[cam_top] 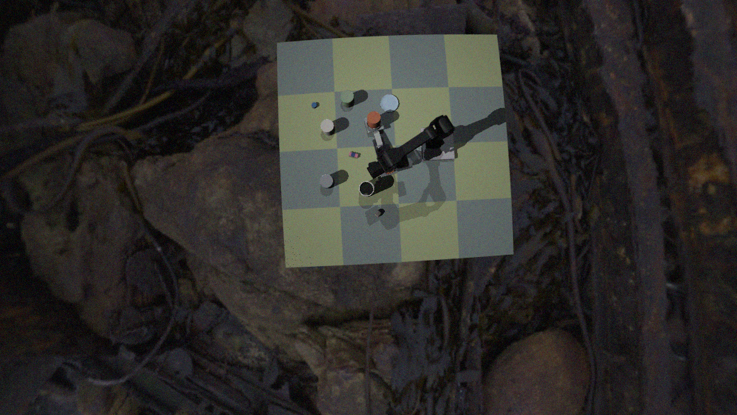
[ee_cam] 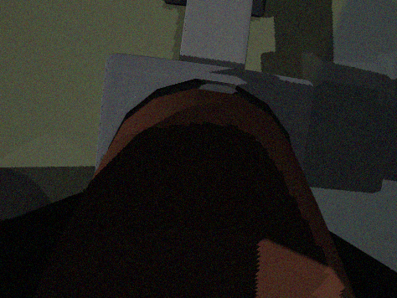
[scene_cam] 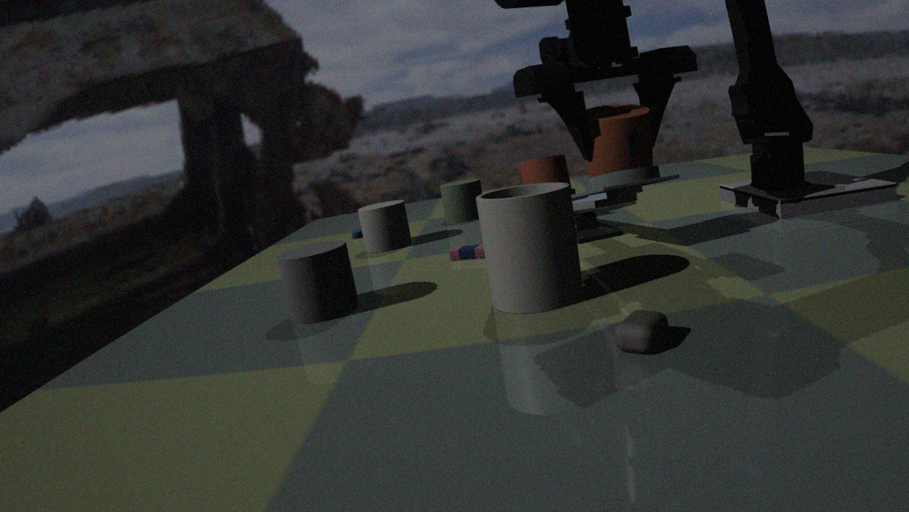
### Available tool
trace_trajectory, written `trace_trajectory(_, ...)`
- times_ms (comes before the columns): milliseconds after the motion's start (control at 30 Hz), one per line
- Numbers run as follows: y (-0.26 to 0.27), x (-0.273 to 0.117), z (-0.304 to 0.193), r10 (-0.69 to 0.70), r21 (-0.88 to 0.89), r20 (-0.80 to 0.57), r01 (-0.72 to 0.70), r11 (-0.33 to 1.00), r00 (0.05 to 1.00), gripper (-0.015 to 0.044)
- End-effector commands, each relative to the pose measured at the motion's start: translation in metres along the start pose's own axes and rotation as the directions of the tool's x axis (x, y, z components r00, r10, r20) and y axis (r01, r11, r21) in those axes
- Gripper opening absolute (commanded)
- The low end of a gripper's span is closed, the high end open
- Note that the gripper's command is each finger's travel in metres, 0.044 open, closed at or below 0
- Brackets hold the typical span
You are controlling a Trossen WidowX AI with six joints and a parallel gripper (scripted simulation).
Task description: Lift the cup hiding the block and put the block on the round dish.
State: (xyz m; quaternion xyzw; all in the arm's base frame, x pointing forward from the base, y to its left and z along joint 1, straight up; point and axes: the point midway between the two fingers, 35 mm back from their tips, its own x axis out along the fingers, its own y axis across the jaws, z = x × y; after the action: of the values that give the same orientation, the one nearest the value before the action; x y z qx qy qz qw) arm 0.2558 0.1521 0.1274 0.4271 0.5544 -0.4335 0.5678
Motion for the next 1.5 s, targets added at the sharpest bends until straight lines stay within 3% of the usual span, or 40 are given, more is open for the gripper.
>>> trace_trajectory(0, 0.005, -0.012, -0.007, 0.026, -0.005, -0.03, -0.026, 1.0, 0.999, 0.0)
trace_trajectory(1467, -0.005, -0.069, -0.003, 0.025, -0.005, -0.03, -0.025, 1.0, 0.999, 0.0)
